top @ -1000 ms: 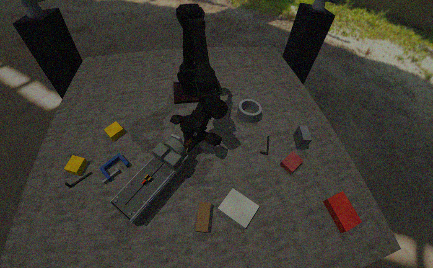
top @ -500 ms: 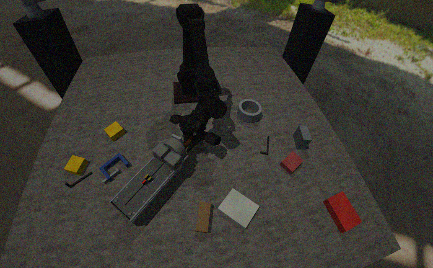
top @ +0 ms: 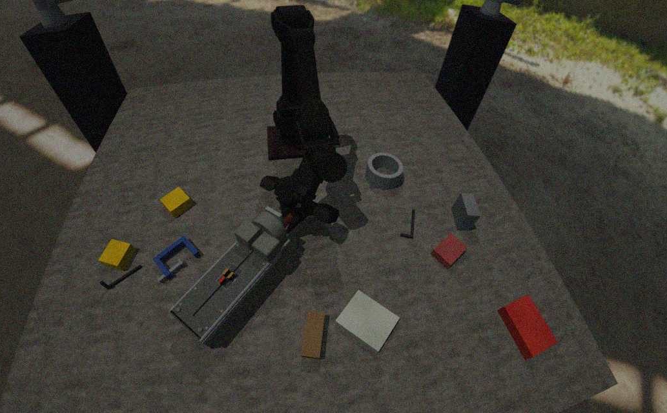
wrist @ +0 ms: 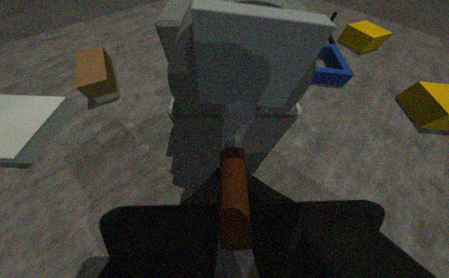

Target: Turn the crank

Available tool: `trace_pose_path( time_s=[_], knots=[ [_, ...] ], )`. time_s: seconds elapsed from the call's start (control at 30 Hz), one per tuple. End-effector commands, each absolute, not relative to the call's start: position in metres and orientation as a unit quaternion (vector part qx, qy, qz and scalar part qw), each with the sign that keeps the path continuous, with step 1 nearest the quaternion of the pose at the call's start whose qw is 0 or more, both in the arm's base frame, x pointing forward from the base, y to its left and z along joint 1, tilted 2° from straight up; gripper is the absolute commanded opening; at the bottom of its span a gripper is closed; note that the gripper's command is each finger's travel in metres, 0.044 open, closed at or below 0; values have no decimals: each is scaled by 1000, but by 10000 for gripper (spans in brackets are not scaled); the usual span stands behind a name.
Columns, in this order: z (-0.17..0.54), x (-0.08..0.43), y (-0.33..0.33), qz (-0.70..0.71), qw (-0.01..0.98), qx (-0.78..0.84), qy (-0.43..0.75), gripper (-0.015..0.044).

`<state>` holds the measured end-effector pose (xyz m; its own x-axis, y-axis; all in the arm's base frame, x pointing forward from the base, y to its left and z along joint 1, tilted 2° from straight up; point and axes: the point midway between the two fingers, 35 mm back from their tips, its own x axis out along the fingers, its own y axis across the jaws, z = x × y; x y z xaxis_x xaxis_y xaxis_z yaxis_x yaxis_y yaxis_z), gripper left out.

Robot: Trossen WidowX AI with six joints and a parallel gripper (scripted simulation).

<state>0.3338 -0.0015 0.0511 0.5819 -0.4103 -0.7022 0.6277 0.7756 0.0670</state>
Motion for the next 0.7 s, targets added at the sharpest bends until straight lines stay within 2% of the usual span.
trace_pose_path(
  time_s=[0.0,0.67],
  knots=[
    [50,328,-9,-305,873,151,349,0],
    [54,321,-17,-306,873,151,349,0]
  ],
)
